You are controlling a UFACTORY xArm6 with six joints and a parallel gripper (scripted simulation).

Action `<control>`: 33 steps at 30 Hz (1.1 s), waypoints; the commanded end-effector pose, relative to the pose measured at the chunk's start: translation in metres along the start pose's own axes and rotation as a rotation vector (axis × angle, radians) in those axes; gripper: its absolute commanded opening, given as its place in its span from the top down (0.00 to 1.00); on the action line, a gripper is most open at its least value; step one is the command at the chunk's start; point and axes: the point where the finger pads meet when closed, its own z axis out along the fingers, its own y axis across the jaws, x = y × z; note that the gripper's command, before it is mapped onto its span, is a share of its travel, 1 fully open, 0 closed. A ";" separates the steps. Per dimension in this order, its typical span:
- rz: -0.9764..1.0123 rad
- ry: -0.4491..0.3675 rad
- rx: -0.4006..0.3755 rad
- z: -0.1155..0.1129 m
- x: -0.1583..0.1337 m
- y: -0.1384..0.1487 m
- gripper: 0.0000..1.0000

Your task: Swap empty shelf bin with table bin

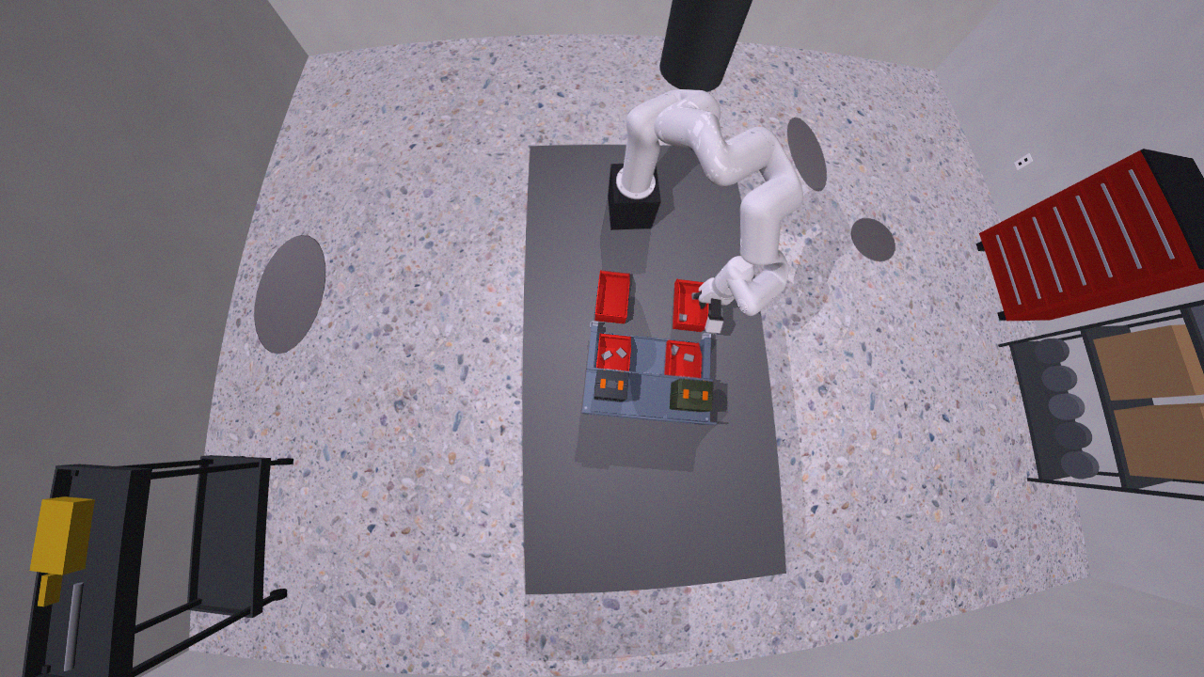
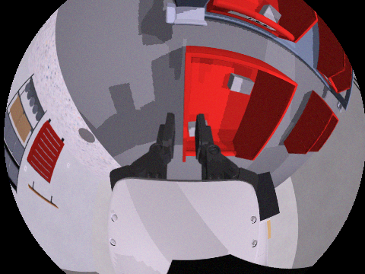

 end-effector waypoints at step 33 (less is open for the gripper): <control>0.000 0.002 0.002 0.006 0.001 -0.001 1.00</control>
